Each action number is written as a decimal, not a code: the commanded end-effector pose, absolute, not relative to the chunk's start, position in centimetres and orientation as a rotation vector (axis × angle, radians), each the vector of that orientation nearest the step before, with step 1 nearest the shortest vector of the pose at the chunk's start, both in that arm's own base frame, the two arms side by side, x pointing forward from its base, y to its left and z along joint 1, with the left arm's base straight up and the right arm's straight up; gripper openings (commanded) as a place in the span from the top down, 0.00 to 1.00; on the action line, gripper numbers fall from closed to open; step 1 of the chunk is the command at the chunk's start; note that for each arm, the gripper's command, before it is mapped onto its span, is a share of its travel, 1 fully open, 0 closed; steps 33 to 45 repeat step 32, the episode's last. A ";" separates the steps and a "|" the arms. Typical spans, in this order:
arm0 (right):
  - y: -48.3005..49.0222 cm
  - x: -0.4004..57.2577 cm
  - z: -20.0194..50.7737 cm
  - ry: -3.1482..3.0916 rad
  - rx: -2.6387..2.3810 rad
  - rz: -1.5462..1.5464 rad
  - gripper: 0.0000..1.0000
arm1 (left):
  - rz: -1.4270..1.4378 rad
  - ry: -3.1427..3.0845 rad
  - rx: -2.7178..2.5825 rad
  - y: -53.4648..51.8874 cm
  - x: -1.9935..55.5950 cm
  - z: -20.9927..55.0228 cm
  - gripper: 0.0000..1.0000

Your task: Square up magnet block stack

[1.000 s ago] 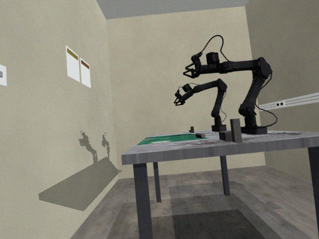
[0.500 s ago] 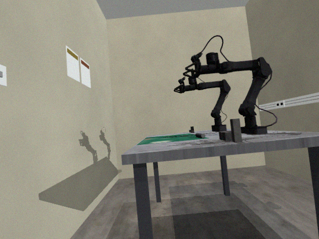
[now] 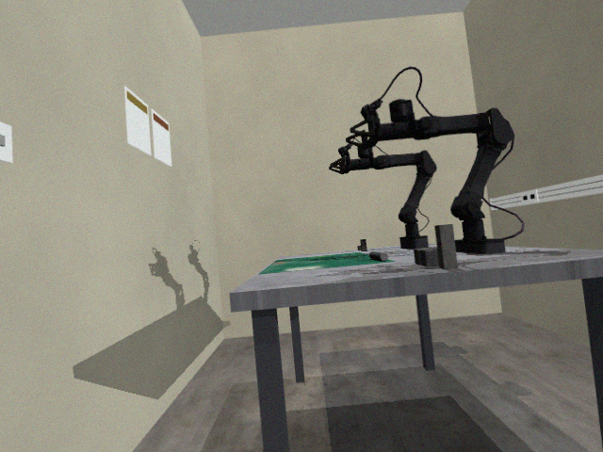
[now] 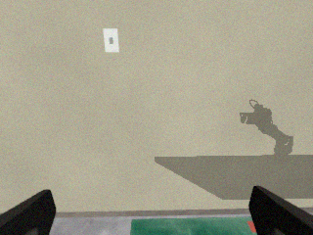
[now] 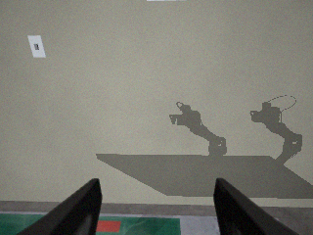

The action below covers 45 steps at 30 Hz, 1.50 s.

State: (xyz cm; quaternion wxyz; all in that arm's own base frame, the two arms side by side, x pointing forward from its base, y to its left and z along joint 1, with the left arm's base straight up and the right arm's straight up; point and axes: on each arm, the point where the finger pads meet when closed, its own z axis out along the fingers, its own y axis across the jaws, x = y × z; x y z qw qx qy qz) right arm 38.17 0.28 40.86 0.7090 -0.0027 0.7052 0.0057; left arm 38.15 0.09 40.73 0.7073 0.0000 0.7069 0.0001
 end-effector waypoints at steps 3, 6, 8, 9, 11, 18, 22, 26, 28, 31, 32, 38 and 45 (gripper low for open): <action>0.3 36.9 45.2 1.454 -0.007 -0.002 0.38 | -0.009 1.547 0.000 0.0 37.9 41.7 0.00; 0.5 36.9 45.2 1.454 -0.010 0.000 0.38 | -0.006 1.549 -0.003 0.2 37.9 41.7 0.00; 0.2 36.9 45.2 1.455 -0.004 -0.007 0.38 | -0.004 1.551 -0.005 0.3 37.9 41.6 0.00; 0.2 36.8 45.2 1.455 -0.003 -0.009 0.38 | -0.003 1.552 -0.006 0.3 37.9 41.6 0.00; 0.2 36.8 45.2 1.455 -0.003 -0.009 0.38 | 0.000 1.553 -0.009 0.5 38.0 41.6 0.00; 0.3 36.7 45.2 1.456 -0.004 -0.009 0.38 | -0.004 1.553 -0.002 0.1 38.0 41.5 0.00; 0.4 36.7 45.2 1.456 -0.006 -0.007 0.38 | -0.009 1.555 0.000 0.0 38.1 41.6 0.00; 0.0 37.0 44.8 1.469 0.001 -0.015 0.38 | -0.010 1.556 0.001 -0.1 38.1 41.5 0.00; -0.1 37.0 44.8 1.469 0.003 -0.018 0.38 | -0.011 1.556 0.002 -0.1 38.1 41.5 0.00; -0.1 37.0 44.8 1.470 0.004 -0.018 0.38 | -0.011 1.556 0.002 -0.1 38.1 41.5 0.00; -0.1 37.0 44.8 1.470 0.004 -0.018 0.38 | -0.011 1.556 0.002 -0.1 38.1 41.5 0.00; -0.1 37.0 44.8 1.470 0.004 -0.018 0.38 | -0.011 1.556 0.002 -0.1 38.1 41.5 0.00; -0.1 37.0 44.8 1.470 0.004 -0.018 0.38 | -0.011 1.556 0.002 -0.1 38.1 41.5 0.00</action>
